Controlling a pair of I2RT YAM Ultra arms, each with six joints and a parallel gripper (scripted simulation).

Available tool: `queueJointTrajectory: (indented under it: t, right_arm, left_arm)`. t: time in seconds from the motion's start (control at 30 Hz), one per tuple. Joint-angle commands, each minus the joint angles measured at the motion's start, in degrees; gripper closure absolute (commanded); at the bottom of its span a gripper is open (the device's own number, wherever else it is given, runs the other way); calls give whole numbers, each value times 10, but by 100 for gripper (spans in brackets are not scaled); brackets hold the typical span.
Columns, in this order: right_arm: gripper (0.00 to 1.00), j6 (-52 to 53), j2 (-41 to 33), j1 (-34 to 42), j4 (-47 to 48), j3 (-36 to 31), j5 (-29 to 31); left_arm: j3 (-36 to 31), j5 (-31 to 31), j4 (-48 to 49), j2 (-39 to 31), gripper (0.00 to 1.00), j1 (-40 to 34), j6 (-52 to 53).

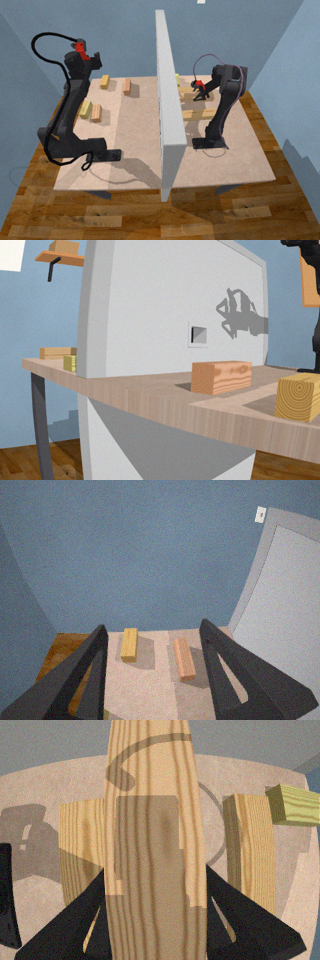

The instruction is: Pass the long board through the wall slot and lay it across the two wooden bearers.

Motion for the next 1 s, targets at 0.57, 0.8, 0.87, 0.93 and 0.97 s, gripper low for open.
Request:
queueJointTrajectory:
  t: [0.57, 0.8, 0.87, 0.93, 0.97]
  right_arm:
    - [100, -74, 26, -58, -83, 50, -24]
    - [100, -22, -11, -38, -39, 51, -11]
    - [100, 20, -22, -33, -11, 17, 9]
    - [100, 69, -41, -25, 20, 9, 30]
    - [100, 69, -41, -25, 20, 9, 30]
  left_arm:
    - [17, -7, 7, -18, 25, -3, -4]
    - [17, -7, 7, -18, 25, -3, -4]
    - [17, -7, 7, -18, 25, -3, -4]
    - [17, -7, 7, -18, 25, -3, -4]
    - [17, -7, 7, -18, 25, -3, -4]
